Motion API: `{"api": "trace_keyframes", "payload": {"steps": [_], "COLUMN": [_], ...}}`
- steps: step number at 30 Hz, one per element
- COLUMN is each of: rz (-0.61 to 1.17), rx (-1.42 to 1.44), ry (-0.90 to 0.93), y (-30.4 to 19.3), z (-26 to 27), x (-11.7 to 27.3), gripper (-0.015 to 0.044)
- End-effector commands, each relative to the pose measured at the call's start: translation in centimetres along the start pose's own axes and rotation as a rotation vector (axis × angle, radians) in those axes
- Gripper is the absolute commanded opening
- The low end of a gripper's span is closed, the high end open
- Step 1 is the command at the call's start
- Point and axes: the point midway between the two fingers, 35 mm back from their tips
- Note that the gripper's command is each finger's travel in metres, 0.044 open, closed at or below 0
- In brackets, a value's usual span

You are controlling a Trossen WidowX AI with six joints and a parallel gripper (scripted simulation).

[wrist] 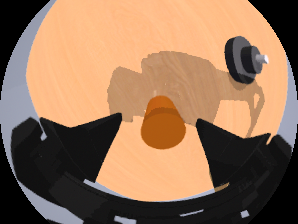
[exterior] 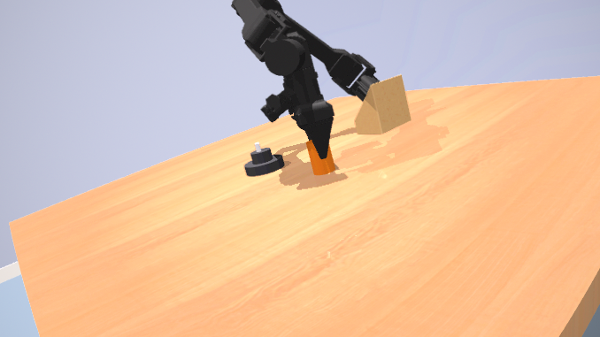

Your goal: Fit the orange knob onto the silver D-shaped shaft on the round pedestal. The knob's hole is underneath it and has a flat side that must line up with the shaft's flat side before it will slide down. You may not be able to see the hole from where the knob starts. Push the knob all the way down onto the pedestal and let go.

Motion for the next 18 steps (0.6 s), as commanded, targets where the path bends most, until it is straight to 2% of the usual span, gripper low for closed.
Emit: {"api": "trace_keyframes", "payload": {"steps": [1, 15, 18], "rz": [-0.003, -0.003, -0.003], "rx": [0.007, 0.007, 0.007], "ry": [-0.003, -0.005, -0.005], "y": [0.0, -0.1, -0.1], "z": [0.0, -0.1, -0.1], "x": [-0.7, -2.7, -2.7], "gripper": [0.044, 0.044, 0.0361]}}
Point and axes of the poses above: the point midway between the two fingers, 35 mm back from their tips, its own x axis back along the fingers, its own z axis across the jaws, y = z × x, and after that the axes turned 15 degrees about x, right-handed
